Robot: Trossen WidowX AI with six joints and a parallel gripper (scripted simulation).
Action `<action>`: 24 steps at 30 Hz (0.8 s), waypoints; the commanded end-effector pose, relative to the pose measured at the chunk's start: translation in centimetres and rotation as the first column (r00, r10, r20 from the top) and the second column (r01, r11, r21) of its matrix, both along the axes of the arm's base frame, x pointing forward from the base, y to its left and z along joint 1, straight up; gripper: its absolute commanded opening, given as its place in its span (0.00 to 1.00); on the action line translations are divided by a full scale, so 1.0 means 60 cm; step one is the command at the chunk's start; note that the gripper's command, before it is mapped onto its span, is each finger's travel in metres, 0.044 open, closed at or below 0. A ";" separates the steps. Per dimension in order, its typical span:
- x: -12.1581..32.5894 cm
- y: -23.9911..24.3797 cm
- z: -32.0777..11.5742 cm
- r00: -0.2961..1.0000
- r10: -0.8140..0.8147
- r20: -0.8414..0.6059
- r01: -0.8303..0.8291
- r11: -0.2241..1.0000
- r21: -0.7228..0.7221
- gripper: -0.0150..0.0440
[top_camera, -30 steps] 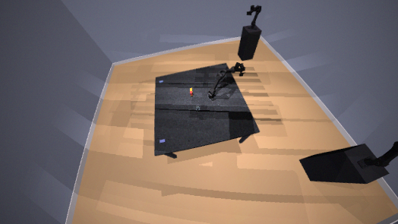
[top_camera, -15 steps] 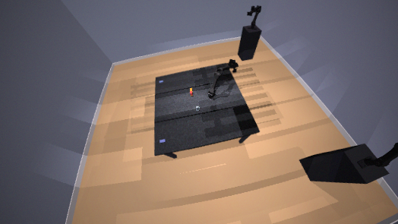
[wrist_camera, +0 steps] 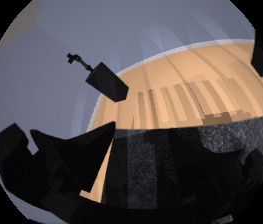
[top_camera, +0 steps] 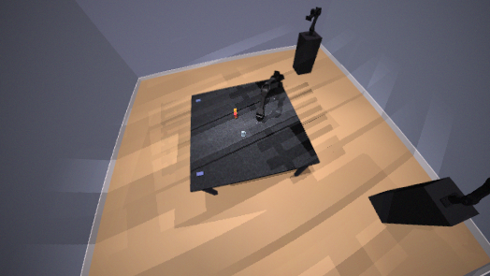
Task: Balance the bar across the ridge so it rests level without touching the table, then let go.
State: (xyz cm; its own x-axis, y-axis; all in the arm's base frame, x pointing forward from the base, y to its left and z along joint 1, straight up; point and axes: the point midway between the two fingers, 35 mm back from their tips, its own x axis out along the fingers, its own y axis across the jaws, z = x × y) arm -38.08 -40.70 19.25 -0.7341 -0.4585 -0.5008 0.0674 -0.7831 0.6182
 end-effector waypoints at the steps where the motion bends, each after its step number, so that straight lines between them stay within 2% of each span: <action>1: 0.053 -0.025 0.002 0.998 0.067 0.019 -0.068 0.998 0.017 0.79; 24: 0.352 -0.126 -0.013 0.897 0.412 0.160 -0.431 0.896 0.108 0.79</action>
State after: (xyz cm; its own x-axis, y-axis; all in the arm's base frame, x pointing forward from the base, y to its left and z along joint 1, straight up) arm -19.53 -47.89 18.32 -0.4549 -0.6147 -0.6444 0.3076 -0.7875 0.5341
